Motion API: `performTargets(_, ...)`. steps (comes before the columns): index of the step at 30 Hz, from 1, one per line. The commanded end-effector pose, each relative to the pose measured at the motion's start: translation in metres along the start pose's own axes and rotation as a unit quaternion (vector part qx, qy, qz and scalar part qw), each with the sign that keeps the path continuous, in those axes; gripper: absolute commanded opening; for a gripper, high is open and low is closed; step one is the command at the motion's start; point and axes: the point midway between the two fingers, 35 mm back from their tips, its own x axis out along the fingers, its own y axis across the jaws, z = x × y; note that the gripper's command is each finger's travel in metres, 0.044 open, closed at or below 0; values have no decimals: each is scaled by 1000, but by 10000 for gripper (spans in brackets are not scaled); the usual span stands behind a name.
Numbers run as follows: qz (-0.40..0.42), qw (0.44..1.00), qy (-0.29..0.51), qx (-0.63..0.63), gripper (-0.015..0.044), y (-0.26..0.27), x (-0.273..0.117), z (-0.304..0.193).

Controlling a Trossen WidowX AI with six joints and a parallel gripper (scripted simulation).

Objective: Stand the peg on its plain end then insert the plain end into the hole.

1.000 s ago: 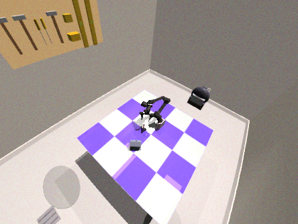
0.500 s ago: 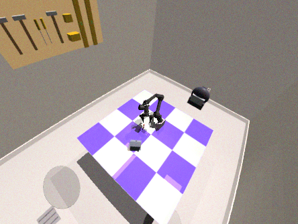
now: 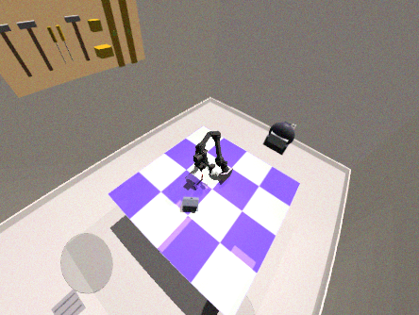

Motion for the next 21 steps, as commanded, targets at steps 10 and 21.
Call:
performTargets(10,-158,980,116,-41,440,-13,-5,22)
performTargets(21,-165,978,119,-45,440,-14,-5,23)
